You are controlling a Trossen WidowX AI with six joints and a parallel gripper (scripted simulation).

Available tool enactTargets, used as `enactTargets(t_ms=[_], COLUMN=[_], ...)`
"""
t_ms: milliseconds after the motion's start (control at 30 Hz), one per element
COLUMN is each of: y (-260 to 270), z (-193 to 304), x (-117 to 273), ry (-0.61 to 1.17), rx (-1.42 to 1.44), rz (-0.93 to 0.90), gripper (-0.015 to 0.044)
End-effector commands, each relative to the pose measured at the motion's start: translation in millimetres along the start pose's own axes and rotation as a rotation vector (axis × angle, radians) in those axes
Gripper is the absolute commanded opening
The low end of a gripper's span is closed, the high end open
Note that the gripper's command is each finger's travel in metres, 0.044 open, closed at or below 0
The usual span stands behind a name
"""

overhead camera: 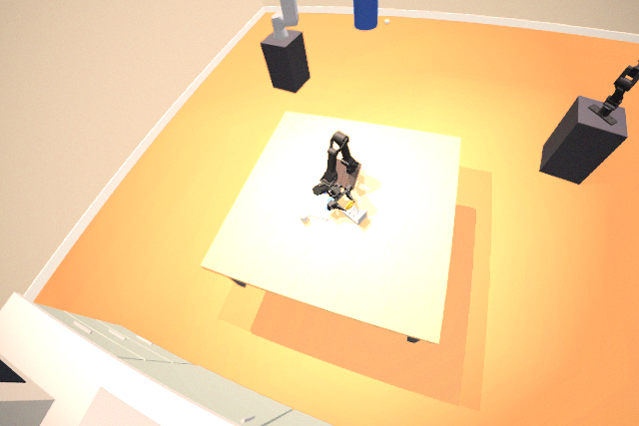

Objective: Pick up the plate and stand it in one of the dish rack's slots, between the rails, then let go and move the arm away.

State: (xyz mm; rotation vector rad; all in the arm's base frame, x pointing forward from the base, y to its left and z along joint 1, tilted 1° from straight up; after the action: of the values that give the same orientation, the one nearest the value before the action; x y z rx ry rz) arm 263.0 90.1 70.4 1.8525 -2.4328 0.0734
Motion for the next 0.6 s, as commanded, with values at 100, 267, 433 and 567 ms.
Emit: enactTargets(t_ms=[100, 267, 433, 567], y=[0.8, 1.2, 0.4, 0.4], z=[9.7, 20.8, 16.4, 16.4], x=[-3.5, -4.6, -3.8, -3.8], ry=[0.0, -0.001, -0.001, -0.001], rx=[-0.002, 0.0, 0.002, 0.002], rz=[0.0, 0.0, 0.0, 0.0], gripper=[0.0, 0.0, 0.0, 0.0])
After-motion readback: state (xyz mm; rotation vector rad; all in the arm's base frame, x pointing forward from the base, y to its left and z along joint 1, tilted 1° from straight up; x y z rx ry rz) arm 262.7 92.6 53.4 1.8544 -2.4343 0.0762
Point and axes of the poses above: the point midway between the two fingers, 35 mm back from their tips, its own x axis back along the fingers, its own y axis across the jaws, z = x × y, the point moved 1 cm from there along x, back along the fingers, and after that the axes turned 2 degrees about -x, right-handed, at the moved point
